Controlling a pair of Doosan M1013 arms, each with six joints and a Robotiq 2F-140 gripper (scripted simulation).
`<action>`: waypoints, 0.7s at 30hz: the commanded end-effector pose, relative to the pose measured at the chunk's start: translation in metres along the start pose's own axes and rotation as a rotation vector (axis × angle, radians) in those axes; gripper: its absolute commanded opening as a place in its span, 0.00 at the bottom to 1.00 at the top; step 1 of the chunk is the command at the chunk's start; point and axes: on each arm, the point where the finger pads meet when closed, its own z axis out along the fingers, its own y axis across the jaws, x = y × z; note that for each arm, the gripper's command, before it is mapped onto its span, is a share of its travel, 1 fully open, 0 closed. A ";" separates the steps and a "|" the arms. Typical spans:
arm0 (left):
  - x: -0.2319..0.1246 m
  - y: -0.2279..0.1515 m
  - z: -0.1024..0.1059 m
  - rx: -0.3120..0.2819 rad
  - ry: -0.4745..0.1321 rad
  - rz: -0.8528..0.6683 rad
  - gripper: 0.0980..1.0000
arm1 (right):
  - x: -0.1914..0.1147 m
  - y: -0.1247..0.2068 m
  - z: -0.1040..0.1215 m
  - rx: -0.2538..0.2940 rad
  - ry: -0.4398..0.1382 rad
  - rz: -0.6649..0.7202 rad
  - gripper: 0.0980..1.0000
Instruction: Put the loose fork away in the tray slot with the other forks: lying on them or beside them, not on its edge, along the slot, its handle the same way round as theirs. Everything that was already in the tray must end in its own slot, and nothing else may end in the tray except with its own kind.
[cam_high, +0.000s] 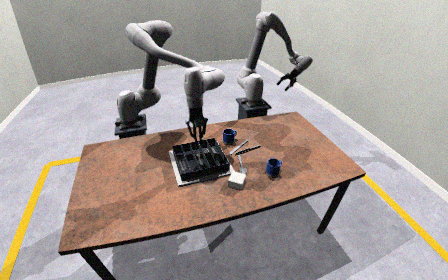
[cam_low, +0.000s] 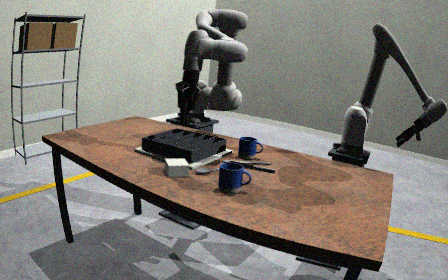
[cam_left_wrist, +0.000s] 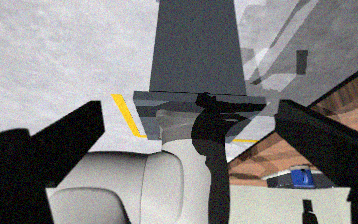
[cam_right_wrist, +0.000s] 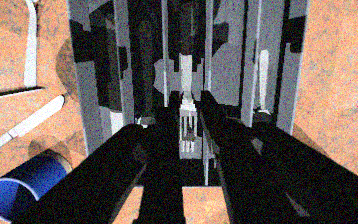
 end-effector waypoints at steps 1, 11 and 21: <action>0.000 0.000 0.000 0.000 0.001 0.000 1.00 | 0.001 0.000 -0.008 0.001 0.001 0.000 0.13; 0.000 0.000 0.000 0.000 0.001 0.000 1.00 | 0.002 0.000 -0.017 0.001 0.001 0.000 0.13; 0.000 0.000 0.000 0.000 0.001 0.000 1.00 | 0.002 0.000 -0.017 0.001 0.001 0.000 1.00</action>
